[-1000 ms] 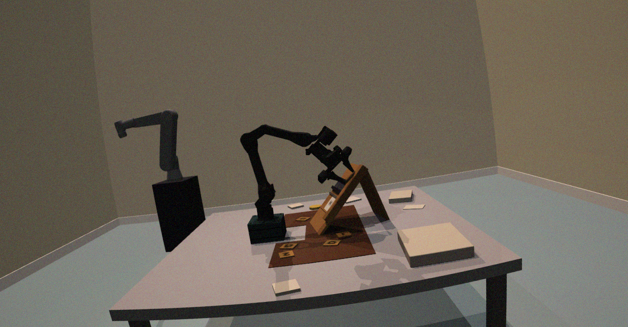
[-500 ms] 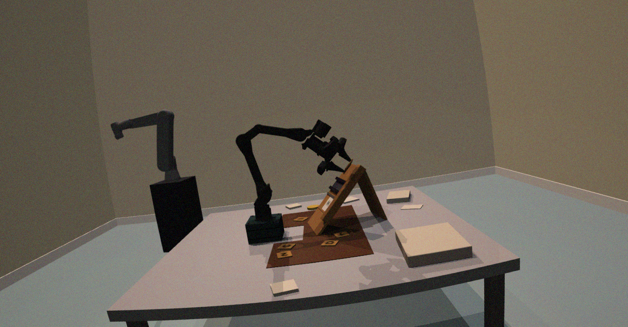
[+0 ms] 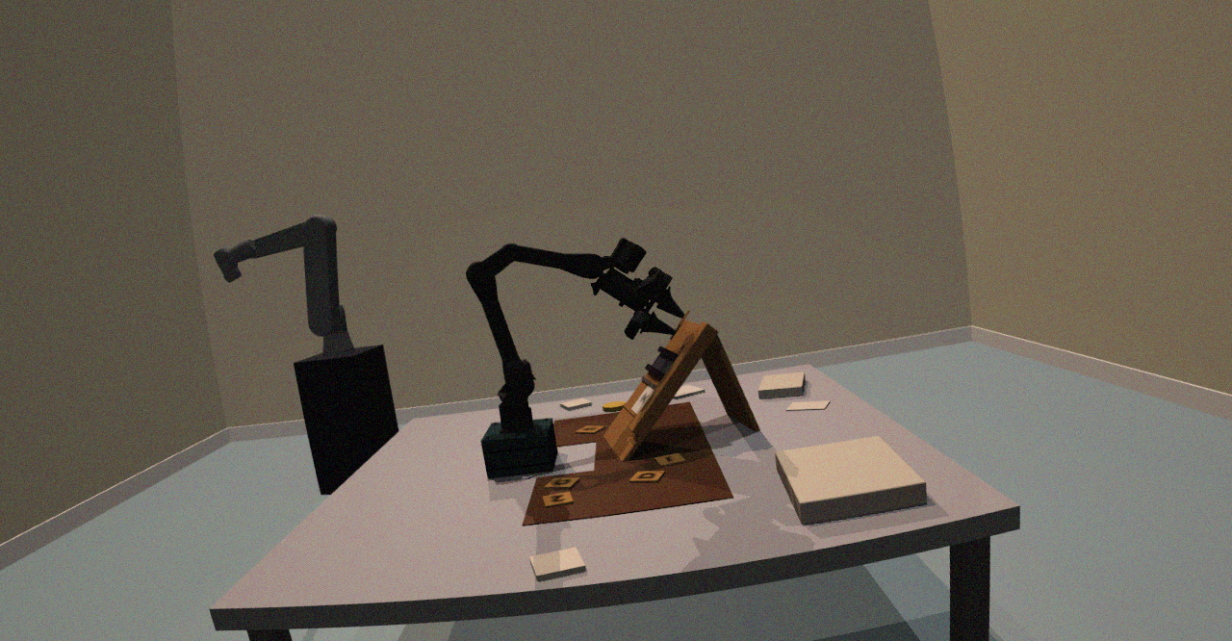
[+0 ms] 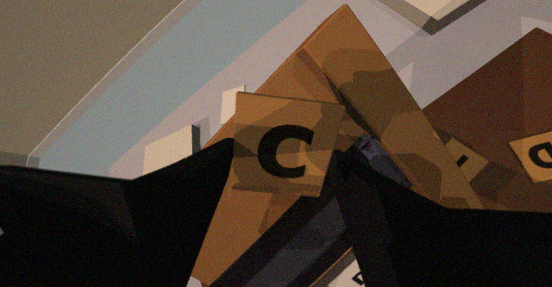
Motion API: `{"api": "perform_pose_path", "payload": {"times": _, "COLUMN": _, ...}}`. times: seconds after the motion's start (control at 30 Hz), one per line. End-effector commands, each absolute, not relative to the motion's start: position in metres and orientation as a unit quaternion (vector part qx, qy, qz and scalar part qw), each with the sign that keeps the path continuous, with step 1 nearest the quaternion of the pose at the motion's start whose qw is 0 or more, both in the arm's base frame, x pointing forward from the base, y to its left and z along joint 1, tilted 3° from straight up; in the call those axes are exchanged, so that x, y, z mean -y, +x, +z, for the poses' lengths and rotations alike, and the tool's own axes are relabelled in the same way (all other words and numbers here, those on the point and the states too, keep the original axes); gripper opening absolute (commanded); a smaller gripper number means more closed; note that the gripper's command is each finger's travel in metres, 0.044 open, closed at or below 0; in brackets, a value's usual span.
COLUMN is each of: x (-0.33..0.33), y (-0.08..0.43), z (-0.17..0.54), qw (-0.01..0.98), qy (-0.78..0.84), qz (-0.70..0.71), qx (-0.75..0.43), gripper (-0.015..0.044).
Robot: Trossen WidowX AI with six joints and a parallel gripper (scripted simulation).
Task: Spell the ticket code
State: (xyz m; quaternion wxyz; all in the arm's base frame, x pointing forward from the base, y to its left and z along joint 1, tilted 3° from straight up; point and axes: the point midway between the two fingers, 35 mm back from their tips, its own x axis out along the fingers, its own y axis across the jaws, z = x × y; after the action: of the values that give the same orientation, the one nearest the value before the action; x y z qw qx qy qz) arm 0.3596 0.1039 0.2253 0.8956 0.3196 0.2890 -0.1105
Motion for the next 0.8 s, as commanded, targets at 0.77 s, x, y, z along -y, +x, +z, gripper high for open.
{"api": "perform_pose_path", "payload": {"times": 0.77, "x": -0.208, "y": 0.313, "z": 0.198, "qw": 0.932, "qy": 0.119, "qz": 0.029, "qx": -0.341, "gripper": 0.0}}
